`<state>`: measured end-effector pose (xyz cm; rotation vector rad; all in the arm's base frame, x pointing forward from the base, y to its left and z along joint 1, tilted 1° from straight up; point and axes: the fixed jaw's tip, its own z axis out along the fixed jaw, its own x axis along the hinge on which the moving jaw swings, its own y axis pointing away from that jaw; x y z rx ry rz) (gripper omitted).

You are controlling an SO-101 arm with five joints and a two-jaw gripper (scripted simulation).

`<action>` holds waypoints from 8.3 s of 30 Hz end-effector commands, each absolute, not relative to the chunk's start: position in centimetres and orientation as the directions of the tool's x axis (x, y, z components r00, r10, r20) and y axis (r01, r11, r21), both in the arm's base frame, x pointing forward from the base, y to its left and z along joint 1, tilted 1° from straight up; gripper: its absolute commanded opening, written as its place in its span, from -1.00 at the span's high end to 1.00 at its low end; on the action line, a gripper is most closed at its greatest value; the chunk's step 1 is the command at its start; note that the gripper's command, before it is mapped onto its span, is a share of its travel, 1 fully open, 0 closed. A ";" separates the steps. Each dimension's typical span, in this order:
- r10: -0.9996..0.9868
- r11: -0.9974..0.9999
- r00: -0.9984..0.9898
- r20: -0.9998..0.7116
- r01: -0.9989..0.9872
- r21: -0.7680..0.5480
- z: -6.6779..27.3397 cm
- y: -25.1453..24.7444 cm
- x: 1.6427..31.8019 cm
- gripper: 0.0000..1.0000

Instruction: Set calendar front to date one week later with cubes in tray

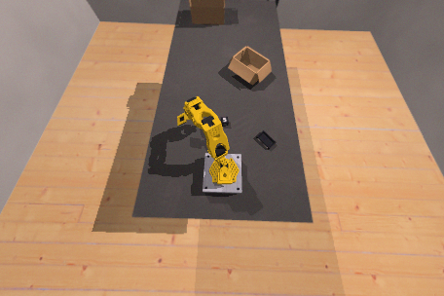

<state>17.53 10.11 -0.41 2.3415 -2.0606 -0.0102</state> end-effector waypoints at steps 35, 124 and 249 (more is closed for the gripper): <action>-0.928 -0.371 0.371 0.000 -0.928 0.000 -0.5 6.2 20.4 1.00; -0.928 -0.371 0.371 0.000 -0.928 0.000 -3.3 6.2 20.4 1.00; -0.928 -0.371 0.371 0.000 -0.928 0.000 1.3 6.2 20.4 0.29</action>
